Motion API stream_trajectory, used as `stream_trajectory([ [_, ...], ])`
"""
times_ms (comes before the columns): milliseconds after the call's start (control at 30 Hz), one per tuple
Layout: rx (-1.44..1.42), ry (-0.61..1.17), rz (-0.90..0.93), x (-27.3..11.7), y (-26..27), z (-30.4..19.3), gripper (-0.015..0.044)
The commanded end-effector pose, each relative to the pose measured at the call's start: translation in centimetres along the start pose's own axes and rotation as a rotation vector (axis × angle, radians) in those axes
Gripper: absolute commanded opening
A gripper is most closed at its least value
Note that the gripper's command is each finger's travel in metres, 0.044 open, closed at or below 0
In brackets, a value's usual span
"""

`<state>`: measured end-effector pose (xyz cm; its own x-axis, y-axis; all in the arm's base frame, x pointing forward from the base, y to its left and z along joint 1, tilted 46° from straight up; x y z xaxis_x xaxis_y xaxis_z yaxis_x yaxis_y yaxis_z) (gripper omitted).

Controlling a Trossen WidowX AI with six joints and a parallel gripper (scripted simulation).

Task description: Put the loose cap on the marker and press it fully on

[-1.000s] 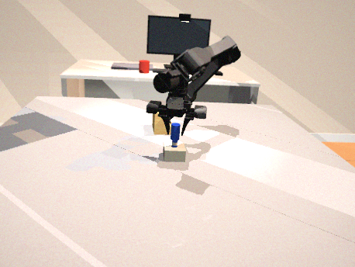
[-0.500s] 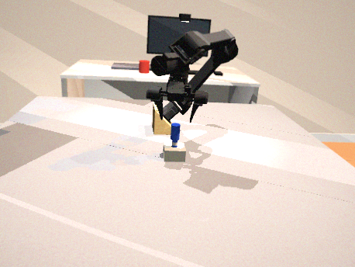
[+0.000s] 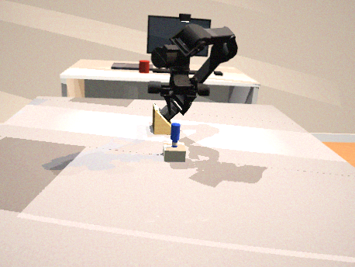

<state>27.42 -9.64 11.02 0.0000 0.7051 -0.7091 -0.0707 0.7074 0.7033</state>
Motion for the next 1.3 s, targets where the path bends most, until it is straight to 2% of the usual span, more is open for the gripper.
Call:
stream_trajectory([
  [0,-0.009,-0.001,0.003,0.1,0.0,0.0,0.0099],
  [133,-0.009,-0.001,0.003,0.1,0.0,0.0,0.0000],
  [500,-0.009,-0.001,0.003,0.3,0.0,0.0,0.0000],
  [1267,-0.010,-0.002,0.004,3.5,0.0,0.0,0.0000],
])
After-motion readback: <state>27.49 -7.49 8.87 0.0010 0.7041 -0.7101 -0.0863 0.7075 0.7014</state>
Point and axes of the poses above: the point midway between the two fingers, 35 mm back from their tips, its own x axis out along the fingers, its own y axis across the jaws, z = x × y, the point moved 2 cm from there along -x, back along the fingers, and after that the axes turned 6 degrees about -x, right-handed, at the moved point
